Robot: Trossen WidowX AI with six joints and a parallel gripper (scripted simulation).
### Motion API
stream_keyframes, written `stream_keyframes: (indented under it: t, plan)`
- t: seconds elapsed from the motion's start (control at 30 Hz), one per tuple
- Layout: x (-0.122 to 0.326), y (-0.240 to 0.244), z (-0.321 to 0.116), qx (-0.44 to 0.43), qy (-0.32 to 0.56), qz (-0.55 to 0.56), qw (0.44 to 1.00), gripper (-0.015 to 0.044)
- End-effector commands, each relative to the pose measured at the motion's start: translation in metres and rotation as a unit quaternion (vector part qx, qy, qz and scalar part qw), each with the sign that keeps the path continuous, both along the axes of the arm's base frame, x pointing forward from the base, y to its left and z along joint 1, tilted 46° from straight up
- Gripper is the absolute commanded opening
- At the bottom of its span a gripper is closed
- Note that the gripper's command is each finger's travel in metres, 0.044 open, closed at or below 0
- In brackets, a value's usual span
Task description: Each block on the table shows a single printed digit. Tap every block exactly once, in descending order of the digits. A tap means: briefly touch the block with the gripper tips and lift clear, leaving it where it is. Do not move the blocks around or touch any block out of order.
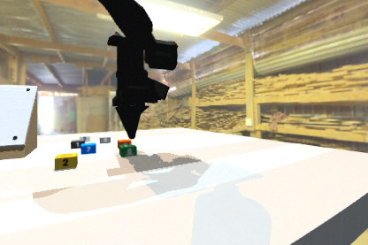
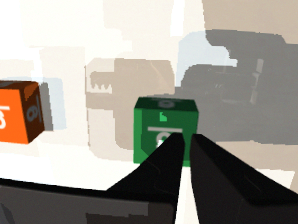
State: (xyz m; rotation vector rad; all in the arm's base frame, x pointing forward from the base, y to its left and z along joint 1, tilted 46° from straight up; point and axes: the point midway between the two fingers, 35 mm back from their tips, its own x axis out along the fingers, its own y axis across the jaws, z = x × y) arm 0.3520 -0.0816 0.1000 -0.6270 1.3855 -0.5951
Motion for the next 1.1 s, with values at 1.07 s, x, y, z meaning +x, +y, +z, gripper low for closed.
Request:
stream_keyframes:
  t: [1.07]
  plan:
    - [-0.011,0.065,0.062,-0.001,0.007,0.000,1.000,0.0020]
